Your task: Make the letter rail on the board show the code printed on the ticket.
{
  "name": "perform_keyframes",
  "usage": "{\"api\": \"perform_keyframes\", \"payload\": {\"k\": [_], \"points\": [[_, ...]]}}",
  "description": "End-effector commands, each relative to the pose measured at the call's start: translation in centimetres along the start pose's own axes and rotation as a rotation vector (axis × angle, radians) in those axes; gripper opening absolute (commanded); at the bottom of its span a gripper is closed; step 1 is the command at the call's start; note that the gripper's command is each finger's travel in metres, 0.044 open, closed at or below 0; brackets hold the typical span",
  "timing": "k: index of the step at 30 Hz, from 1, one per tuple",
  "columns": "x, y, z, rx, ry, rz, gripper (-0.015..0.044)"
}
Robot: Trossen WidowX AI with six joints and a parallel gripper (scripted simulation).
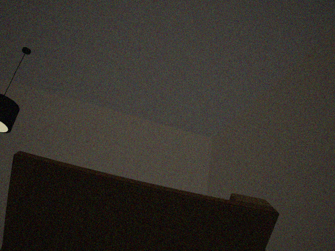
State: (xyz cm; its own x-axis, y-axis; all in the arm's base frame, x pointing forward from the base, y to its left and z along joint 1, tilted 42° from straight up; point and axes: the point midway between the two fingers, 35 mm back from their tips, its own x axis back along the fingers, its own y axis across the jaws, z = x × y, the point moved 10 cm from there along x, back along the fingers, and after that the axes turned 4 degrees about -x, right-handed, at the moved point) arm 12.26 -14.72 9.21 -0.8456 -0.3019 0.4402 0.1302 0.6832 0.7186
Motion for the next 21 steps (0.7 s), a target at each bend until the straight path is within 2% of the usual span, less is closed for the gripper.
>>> {"api": "perform_keyframes", "payload": {"k": [1, 13, 21], "points": [[-0.4, 0.1, 0.2, -0.055, 0.031, -0.007, 0.044], [-0.4, 0.1, 0.1, -0.043, 0.032, -0.009, 0.044], [1.6, 2.4, -3.4, 0.5, 0.058, -0.086, 0.044]]}}
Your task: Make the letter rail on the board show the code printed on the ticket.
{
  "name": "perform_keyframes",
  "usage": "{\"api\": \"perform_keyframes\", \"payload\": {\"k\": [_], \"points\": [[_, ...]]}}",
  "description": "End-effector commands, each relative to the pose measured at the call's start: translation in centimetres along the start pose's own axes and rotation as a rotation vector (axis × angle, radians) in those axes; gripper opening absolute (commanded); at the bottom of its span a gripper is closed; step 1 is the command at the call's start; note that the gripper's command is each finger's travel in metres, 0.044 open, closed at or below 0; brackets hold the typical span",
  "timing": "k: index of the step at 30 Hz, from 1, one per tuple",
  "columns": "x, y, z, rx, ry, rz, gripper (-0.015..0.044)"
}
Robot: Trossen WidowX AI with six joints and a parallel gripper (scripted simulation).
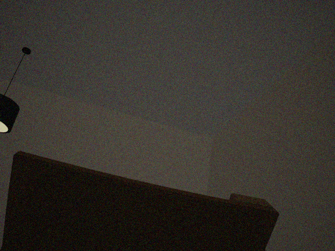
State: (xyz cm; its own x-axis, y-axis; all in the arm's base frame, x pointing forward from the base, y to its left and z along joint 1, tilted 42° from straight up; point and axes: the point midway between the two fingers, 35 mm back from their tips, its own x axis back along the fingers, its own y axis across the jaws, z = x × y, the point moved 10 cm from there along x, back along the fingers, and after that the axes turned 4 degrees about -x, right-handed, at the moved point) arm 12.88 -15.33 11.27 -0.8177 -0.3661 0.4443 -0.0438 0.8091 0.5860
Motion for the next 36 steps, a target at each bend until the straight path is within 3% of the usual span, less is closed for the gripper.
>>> {"api": "perform_keyframes", "payload": {"k": [1, 11, 15, 36], "points": [[1.4, 1.2, -2.3, 0.326, 0.005, -0.045, 0.044], [5.0, 5.6, -7.4, 1.067, -0.062, -0.137, 0.044], [5.9, 6.9, -8.5, 1.238, -0.092, -0.15, 0.044], [6.0, 7.0, -8.6, 1.248, -0.094, -0.151, 0.044]]}}
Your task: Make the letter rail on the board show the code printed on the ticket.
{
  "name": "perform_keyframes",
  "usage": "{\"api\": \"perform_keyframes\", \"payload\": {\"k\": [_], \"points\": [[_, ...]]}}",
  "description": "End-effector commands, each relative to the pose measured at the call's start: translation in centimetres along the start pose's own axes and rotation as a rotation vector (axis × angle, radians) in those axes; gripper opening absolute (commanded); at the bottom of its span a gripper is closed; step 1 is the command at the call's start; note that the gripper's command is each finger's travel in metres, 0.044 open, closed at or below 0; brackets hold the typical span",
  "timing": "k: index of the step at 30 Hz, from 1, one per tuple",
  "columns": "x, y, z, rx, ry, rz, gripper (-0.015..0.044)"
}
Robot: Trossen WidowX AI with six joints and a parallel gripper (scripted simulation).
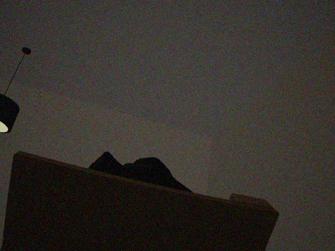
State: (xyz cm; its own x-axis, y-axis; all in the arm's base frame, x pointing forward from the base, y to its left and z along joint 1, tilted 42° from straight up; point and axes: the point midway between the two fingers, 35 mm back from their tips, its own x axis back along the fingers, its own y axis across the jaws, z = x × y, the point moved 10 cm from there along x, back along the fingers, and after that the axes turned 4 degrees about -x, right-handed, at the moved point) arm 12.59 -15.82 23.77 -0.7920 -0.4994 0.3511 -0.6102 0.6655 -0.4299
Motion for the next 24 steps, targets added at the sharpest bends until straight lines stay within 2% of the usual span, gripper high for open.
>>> {"api": "perform_keyframes", "payload": {"k": [1, 4, 13, 24], "points": [[0.0, 0.0, -0.1, 0.005, -0.002, 0.001, 0.044], [0.0, -0.6, -0.3, 0.004, 0.011, -0.022, 0.044], [-1.5, -7.7, -3.7, 0.005, 0.211, -0.24, 0.044], [-1.5, -7.9, -3.8, 0.005, 0.216, -0.243, 0.044]]}}
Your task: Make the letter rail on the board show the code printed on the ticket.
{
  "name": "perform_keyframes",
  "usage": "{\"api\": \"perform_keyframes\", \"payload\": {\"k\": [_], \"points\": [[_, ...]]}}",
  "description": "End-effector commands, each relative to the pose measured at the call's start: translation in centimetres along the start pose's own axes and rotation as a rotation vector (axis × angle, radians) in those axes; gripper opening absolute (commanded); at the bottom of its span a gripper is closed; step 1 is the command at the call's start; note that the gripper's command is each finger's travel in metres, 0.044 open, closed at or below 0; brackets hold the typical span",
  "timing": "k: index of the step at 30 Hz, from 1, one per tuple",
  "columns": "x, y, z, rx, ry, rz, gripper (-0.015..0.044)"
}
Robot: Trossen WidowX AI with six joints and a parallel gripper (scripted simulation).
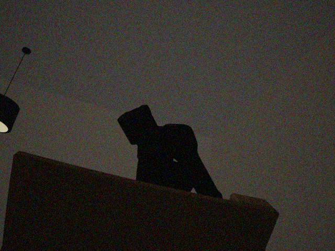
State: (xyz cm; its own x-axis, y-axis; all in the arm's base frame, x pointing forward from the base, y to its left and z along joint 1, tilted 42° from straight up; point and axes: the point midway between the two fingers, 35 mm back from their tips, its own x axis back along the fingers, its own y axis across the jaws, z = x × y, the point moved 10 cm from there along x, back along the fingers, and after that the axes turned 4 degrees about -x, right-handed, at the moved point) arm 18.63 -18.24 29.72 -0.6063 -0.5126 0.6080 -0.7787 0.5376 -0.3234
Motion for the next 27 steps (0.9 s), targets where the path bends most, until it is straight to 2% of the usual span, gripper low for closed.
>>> {"api": "perform_keyframes", "payload": {"k": [1, 2, 6, 13, 21, 27], "points": [[0.0, 0.0, -0.1, -0.005, 0.003, -0.006, 0.044], [0.0, 0.0, -0.1, -0.005, 0.003, -0.006, 0.044], [-0.7, -0.8, 1.0, -0.138, 0.016, -0.03, 0.034], [-3.0, -2.8, 4.3, -0.519, 0.07, -0.093, 0.034], [-9.4, -4.6, 12.6, -1.337, 0.276, -0.193, 0.034], [-13.0, -4.9, 16.1, -1.753, 0.415, -0.165, 0.034]]}}
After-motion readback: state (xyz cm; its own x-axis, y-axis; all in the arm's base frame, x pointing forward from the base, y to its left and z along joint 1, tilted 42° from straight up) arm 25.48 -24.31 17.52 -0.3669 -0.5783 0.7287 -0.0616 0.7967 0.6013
